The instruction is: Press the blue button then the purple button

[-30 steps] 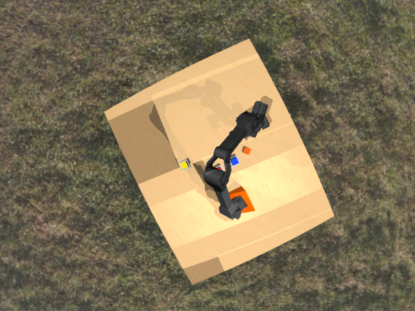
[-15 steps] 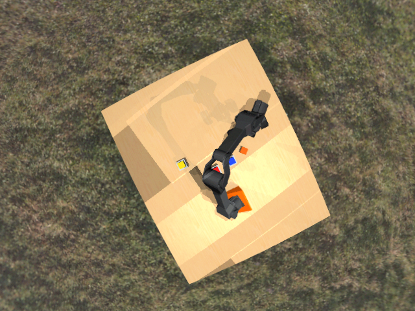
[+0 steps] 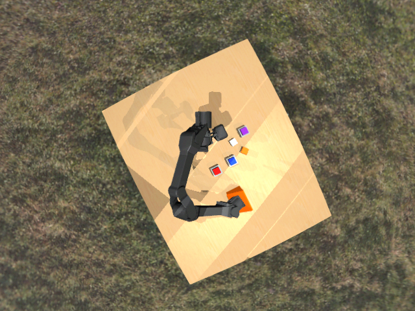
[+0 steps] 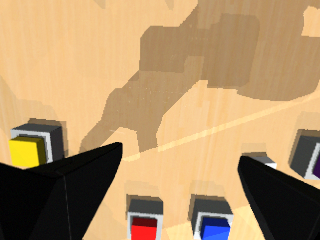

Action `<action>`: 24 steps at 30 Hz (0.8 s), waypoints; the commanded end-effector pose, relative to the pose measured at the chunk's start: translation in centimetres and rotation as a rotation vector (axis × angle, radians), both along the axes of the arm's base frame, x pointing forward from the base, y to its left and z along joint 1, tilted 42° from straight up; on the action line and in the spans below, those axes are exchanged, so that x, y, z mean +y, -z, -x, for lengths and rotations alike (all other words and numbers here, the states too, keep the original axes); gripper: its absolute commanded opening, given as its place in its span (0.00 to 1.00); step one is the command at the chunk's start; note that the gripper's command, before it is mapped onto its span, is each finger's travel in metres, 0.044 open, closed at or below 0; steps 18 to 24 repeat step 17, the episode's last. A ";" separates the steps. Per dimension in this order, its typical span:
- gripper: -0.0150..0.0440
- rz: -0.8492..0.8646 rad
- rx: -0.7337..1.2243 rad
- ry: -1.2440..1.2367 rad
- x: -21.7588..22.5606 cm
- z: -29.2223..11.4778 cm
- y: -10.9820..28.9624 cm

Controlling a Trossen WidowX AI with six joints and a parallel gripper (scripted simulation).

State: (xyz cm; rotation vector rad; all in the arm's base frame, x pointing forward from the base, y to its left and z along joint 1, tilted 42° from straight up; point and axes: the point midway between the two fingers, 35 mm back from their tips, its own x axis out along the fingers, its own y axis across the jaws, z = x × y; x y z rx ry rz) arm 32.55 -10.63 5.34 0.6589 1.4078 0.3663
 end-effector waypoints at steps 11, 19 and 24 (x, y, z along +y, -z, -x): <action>0.93 -0.066 -0.001 -0.006 15.4 6.9 -13.8; 0.93 -0.066 -0.001 -0.006 15.5 7.0 -13.9; 0.93 -0.066 -0.001 -0.006 15.5 7.0 -13.9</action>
